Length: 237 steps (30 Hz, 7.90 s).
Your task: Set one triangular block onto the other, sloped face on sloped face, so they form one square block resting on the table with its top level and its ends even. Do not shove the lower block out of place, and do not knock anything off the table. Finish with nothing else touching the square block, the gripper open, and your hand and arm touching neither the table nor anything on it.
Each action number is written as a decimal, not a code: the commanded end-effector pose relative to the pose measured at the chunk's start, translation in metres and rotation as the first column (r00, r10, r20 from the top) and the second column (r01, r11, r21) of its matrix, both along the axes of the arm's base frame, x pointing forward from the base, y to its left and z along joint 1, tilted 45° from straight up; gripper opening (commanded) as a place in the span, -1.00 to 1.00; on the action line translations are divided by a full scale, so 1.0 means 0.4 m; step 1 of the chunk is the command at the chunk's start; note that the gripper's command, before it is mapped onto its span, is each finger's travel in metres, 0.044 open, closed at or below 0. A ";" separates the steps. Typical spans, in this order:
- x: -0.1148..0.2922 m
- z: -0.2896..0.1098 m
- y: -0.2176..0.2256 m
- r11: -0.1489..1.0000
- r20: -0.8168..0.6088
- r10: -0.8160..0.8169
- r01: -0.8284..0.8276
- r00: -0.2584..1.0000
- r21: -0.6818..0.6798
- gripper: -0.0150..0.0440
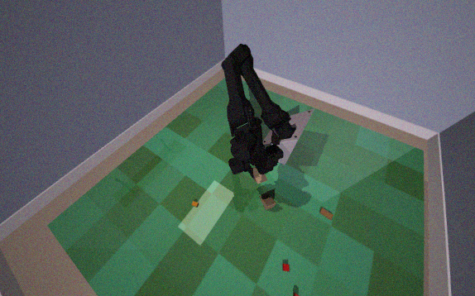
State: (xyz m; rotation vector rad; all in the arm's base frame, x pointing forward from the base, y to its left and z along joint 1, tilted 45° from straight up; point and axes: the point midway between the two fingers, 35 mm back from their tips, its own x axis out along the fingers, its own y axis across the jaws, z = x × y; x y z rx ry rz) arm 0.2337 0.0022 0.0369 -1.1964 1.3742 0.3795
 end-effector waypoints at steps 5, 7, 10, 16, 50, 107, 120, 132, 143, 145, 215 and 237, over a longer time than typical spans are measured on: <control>-0.030 -0.025 0.053 1.000 -0.003 0.003 -0.003 1.000 -0.015 -0.49; -0.034 -0.029 0.062 1.000 -0.002 0.004 -0.004 1.000 -0.017 -0.49; -0.031 -0.037 0.061 1.000 -0.002 0.004 -0.004 1.000 -0.017 -0.49; -0.007 -0.095 0.037 1.000 -0.002 0.004 -0.004 1.000 -0.015 -0.49; 0.027 -0.265 -0.062 1.000 0.010 0.008 -0.008 1.000 -0.025 -0.49; 0.040 -0.315 -0.088 1.000 0.011 0.009 -0.008 1.000 -0.027 -0.49; 0.040 -0.316 -0.088 1.000 0.013 0.010 -0.010 1.000 -0.024 -0.49; 0.040 -0.317 -0.087 1.000 0.013 0.011 -0.010 1.000 -0.022 -0.49; 0.041 -0.321 -0.089 1.000 0.013 0.011 -0.010 1.000 -0.022 -0.49; 0.041 -0.321 -0.089 1.000 0.014 0.011 -0.010 1.000 -0.023 -0.49; -0.021 -0.098 0.032 1.000 0.010 0.012 -0.012 1.000 -0.018 1.00; -0.021 -0.098 0.032 1.000 0.010 0.012 -0.012 1.000 -0.018 1.00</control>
